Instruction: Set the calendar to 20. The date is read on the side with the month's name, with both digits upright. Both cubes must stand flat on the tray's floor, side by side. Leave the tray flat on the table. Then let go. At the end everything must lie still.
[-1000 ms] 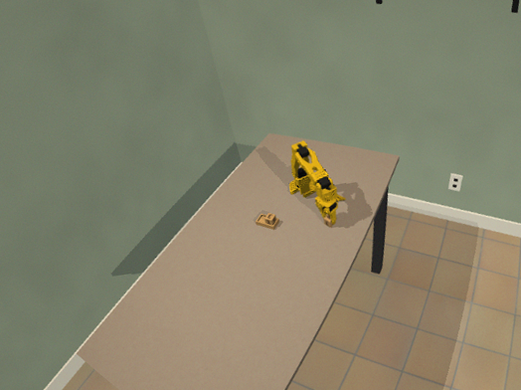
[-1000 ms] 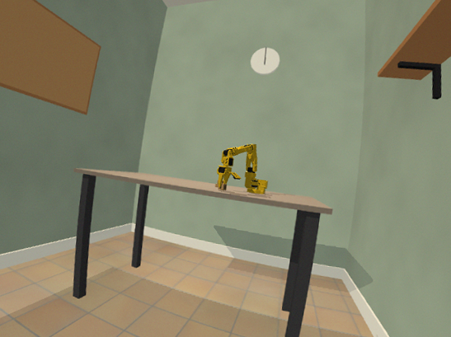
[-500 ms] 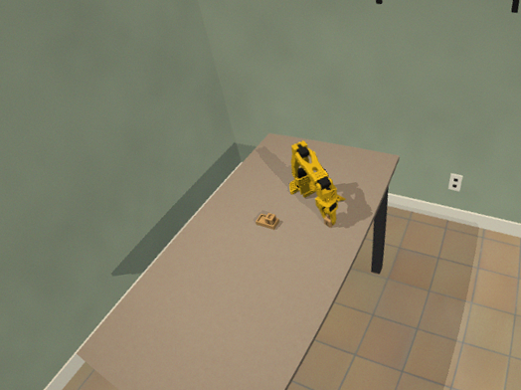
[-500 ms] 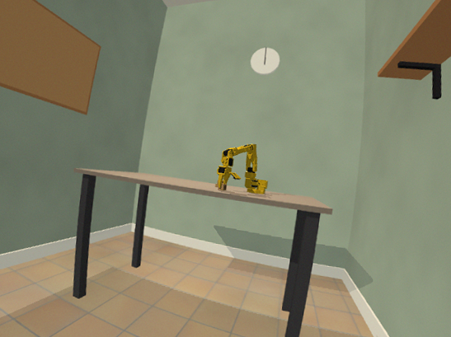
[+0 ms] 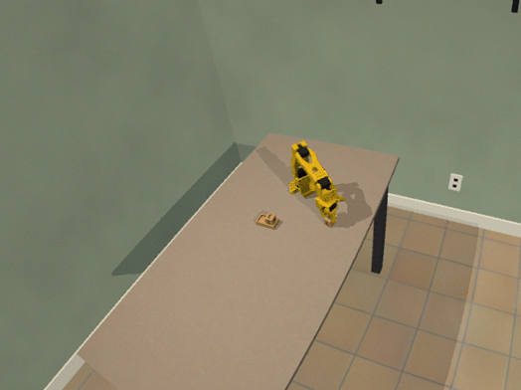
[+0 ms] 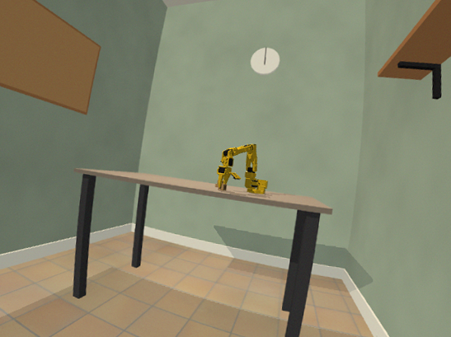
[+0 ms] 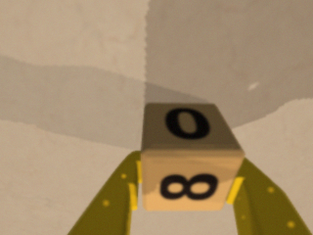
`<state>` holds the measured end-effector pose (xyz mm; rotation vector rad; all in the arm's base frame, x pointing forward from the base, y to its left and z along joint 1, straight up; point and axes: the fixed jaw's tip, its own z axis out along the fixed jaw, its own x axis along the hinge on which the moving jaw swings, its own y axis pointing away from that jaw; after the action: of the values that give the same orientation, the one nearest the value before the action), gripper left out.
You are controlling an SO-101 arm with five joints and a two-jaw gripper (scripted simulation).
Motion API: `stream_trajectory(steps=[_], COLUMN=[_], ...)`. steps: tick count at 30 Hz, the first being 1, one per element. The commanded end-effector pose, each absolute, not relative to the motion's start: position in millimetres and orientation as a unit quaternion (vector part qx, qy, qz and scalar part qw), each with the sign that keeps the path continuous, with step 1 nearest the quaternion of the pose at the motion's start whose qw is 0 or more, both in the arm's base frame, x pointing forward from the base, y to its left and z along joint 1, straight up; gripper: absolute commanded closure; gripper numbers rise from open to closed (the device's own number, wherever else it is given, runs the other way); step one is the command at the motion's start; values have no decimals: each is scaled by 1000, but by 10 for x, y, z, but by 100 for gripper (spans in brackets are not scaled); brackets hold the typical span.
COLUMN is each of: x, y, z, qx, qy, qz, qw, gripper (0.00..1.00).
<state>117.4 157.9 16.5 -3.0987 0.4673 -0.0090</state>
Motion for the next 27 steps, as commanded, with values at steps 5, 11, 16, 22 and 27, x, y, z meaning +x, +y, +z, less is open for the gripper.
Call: stream_trajectory(steps=[5,11,16,22,27], x=[1170,1170,1170,1170,1170], y=[1621,1621,1621,1621,1621], z=[193,193,193,193,193], qx=[-989,-989,-989,-989,-989], qy=[149,149,149,149,149], qz=[-8,-8,-8,-8,-8], qw=[15,15,15,15,15], gripper=[83,82,79,74,69])
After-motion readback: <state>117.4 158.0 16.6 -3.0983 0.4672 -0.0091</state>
